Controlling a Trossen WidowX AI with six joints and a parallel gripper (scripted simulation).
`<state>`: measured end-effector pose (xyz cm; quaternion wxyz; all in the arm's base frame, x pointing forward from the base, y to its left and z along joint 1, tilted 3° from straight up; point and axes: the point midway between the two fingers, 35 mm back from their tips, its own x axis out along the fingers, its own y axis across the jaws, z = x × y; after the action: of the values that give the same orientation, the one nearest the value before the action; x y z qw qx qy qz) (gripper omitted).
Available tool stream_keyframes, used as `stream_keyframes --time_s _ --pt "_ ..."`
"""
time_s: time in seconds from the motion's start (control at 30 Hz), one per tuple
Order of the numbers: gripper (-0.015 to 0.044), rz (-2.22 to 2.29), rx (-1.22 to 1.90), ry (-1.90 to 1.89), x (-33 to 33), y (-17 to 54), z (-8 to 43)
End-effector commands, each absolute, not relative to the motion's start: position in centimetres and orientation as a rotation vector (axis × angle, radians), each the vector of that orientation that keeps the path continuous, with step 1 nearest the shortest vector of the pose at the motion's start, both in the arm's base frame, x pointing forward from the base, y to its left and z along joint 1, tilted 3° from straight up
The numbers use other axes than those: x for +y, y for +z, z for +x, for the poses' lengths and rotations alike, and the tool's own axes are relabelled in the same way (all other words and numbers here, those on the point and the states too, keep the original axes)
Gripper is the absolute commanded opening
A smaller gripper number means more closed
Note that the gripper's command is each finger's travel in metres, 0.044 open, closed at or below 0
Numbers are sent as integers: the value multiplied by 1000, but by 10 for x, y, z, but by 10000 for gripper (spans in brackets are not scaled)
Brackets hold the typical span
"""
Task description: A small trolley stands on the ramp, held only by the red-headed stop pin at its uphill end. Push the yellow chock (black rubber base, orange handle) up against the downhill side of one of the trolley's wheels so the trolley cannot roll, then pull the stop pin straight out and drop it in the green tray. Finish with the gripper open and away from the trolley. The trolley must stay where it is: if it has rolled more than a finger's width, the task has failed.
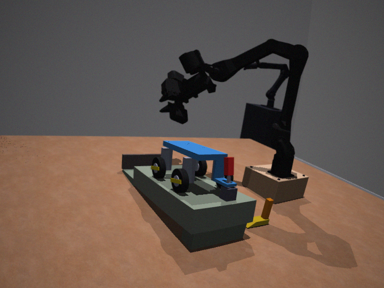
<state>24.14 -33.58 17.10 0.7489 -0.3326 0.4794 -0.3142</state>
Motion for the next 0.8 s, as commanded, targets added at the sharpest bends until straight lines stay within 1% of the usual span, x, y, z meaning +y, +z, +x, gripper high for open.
stream_keyframes --time_s 0.0,0.4,0.77 --pt "190 -752 1027 -596 -312 170 266" --pt "190 -887 960 -267 -214 165 335" --pt "190 -1006 873 23 -111 164 370"
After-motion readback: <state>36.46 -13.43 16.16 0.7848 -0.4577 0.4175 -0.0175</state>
